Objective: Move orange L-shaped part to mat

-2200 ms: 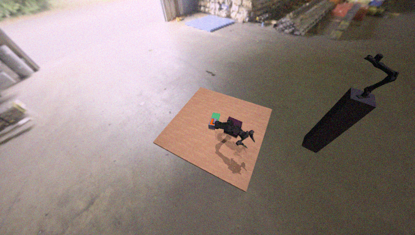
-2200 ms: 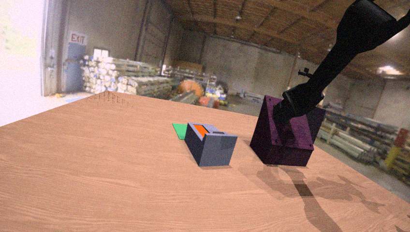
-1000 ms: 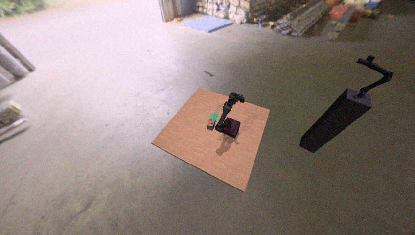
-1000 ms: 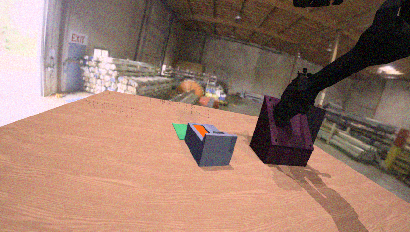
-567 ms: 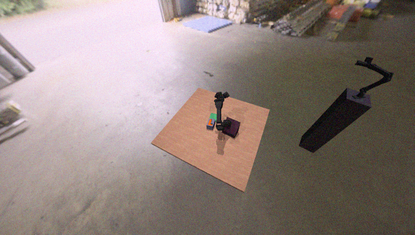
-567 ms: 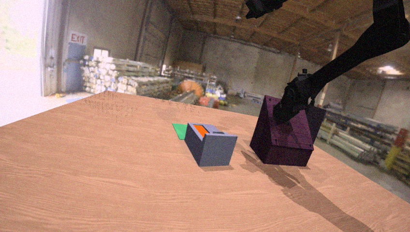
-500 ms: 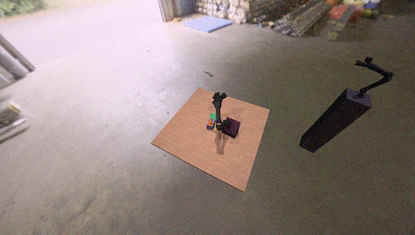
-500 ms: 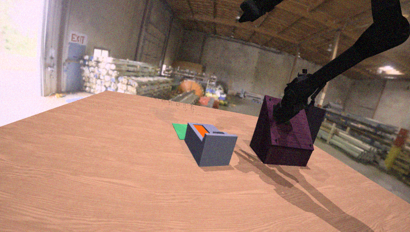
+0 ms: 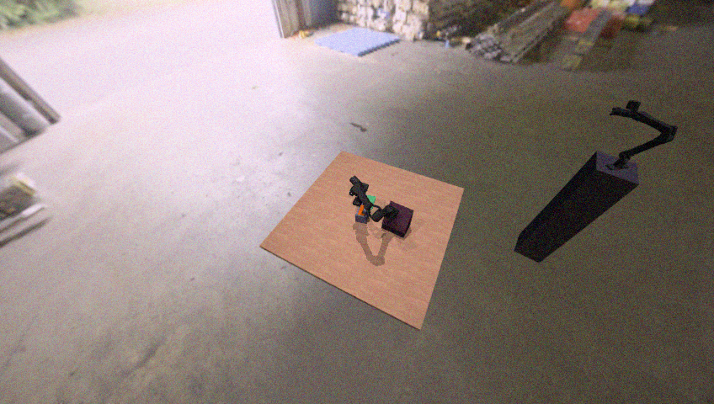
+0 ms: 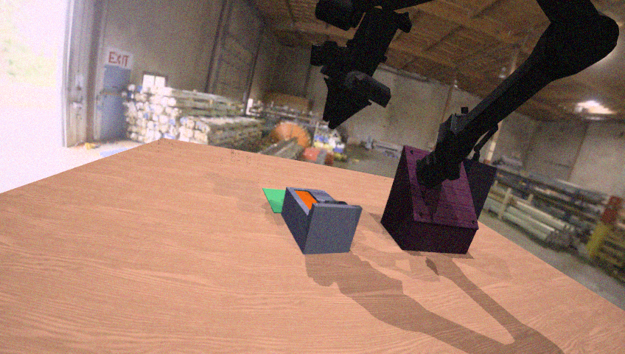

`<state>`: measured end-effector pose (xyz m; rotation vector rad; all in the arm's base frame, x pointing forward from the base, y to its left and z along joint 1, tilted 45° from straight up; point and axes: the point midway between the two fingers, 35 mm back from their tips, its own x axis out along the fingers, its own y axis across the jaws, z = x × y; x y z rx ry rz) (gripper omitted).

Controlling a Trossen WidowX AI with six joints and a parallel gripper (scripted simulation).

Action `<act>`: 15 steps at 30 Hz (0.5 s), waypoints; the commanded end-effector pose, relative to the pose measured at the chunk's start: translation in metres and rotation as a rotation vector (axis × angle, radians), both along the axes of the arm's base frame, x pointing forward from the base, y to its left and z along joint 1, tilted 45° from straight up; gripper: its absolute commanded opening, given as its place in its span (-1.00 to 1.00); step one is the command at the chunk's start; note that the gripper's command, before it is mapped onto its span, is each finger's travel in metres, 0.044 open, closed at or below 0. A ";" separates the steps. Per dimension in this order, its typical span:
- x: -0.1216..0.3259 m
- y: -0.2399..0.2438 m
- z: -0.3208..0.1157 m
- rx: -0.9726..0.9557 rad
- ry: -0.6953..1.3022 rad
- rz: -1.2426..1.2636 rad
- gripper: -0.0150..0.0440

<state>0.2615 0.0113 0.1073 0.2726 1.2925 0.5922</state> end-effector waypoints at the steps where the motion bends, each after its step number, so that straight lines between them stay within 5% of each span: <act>1: -0.029 0.067 -0.008 0.159 0.098 0.196 0.12; 15: -0.035 0.102 -0.034 0.181 0.115 0.228 0.12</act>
